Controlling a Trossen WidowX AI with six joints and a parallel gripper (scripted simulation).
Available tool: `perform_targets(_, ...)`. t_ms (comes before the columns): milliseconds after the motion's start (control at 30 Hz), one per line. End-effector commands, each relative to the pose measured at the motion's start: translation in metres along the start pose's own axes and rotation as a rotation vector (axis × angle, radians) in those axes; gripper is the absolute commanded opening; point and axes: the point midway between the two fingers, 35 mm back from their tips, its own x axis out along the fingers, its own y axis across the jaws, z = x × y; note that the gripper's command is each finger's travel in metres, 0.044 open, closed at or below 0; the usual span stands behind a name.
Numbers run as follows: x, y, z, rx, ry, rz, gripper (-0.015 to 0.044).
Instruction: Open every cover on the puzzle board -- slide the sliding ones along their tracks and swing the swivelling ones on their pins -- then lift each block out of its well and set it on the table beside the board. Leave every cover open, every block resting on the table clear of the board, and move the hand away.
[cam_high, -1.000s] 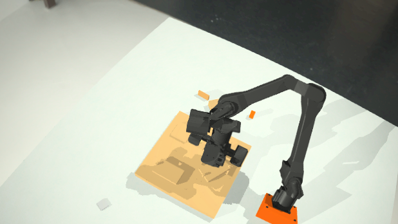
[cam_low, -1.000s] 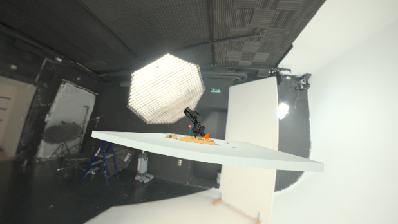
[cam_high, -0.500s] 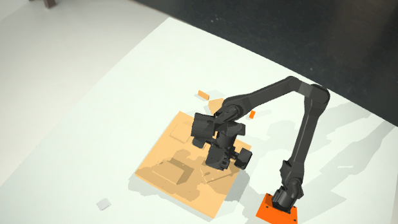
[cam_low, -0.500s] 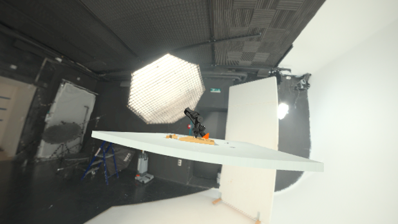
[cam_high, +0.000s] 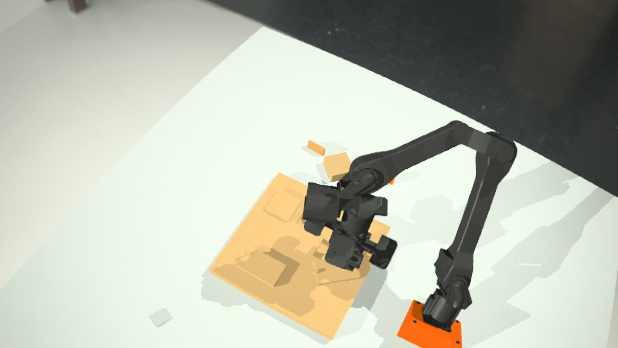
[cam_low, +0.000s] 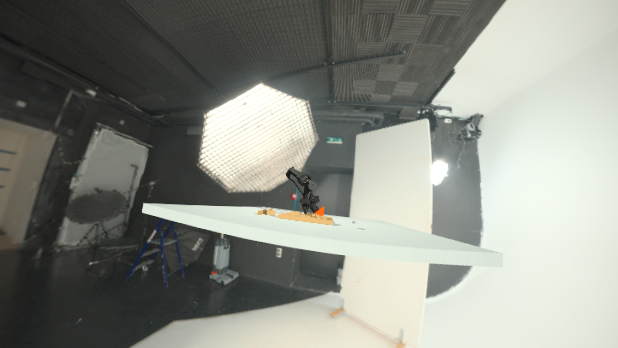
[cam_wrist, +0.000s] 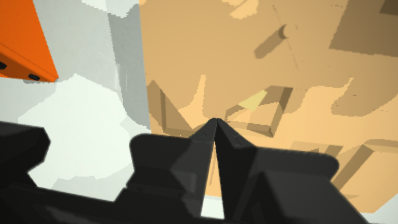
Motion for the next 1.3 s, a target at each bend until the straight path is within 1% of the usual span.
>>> perform_targets(0, 0.0, 0.007, 0.003, 0.005, -0.007, 0.001, 0.0)
perform_targets(1267, 0.0, 0.037, 0.033, 0.004, -0.009, 0.002, 0.0)
